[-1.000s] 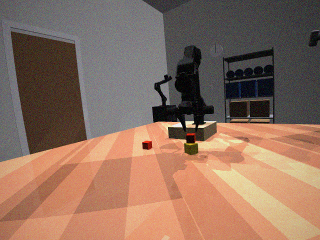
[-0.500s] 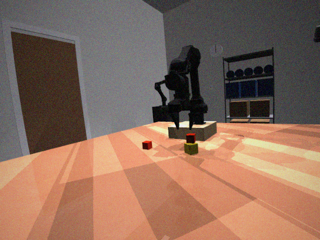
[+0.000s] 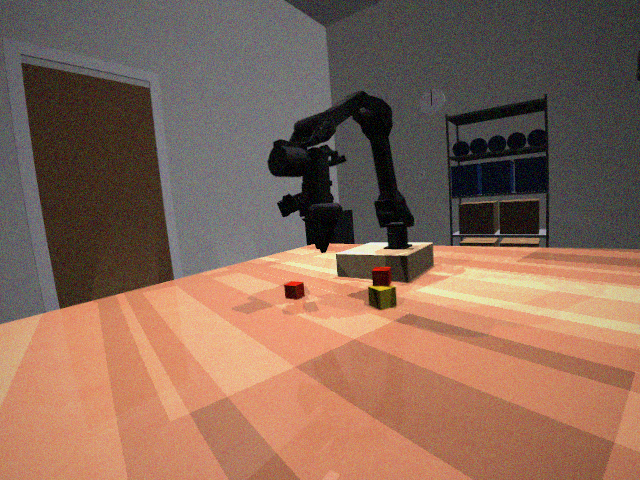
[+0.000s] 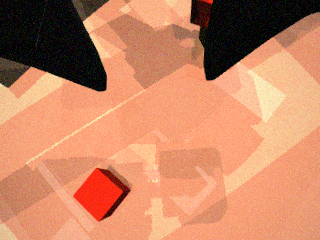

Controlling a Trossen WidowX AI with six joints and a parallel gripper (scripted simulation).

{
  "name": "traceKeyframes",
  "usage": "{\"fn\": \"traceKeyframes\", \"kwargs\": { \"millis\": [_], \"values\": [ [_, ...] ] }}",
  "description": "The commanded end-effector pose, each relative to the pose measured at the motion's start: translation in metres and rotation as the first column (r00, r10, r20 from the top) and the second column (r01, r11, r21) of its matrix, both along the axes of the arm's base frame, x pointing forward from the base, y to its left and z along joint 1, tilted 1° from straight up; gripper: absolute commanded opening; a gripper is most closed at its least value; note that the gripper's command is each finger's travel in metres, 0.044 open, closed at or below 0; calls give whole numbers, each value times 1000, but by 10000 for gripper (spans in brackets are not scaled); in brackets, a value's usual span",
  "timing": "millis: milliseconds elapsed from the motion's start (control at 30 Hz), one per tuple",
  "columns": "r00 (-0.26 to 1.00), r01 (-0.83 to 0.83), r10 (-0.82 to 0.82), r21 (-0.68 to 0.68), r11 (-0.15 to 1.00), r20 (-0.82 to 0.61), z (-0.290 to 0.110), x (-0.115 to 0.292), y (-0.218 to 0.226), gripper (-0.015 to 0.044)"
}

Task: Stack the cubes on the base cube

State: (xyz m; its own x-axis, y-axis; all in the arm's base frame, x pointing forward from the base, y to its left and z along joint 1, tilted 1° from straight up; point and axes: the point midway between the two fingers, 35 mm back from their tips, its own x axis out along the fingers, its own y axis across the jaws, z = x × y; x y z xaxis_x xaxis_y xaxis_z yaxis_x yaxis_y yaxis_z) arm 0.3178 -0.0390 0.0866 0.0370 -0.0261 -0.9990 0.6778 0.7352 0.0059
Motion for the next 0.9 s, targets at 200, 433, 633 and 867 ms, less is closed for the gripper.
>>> {"fn": "traceKeyframes", "kwargs": {
  "millis": [200,433,633,867],
  "values": [
    [825,565,-565,21,825,-2,11,3,-71,265],
    [740,673,-673,24,739,-2,14,1,-88,265],
    [740,673,-673,24,739,-2,7,2,-88,265],
    [740,673,-673,24,739,-2,-48,3,-89,265]
  ]
}}
